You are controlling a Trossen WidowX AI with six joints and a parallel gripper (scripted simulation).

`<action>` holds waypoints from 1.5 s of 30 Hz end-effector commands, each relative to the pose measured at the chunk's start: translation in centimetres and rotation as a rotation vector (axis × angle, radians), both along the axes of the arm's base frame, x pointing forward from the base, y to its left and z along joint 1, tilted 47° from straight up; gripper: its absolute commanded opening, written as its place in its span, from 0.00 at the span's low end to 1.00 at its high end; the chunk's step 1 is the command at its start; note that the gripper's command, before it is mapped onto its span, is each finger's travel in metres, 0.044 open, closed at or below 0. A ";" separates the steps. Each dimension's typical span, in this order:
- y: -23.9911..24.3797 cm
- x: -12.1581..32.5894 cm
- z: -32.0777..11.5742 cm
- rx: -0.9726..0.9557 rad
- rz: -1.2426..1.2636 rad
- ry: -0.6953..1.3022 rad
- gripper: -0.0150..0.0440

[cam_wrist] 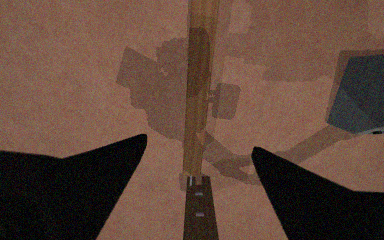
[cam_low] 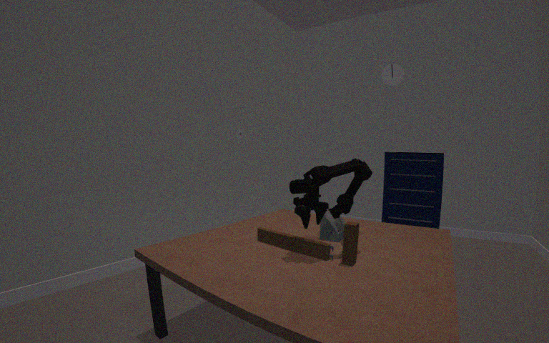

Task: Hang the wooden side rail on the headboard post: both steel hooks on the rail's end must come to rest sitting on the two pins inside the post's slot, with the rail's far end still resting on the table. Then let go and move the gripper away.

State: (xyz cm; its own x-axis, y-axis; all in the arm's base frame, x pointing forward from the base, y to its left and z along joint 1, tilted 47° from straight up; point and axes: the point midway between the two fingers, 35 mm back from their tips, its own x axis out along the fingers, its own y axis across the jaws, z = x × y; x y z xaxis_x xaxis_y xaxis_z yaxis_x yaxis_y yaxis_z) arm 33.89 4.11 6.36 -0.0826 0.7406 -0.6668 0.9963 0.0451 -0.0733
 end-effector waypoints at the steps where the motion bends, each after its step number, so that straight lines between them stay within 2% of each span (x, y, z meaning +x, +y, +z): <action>1: -0.3 0.3 -0.5 -0.017 0.039 -0.034 1.00; 5: -0.2 0.3 -0.6 -0.017 0.039 -0.034 1.00; 9: 2.1 0.0 -2.7 -0.016 0.039 -0.035 1.00; 45: 6.2 -0.3 -6.6 -0.015 0.039 -0.035 1.00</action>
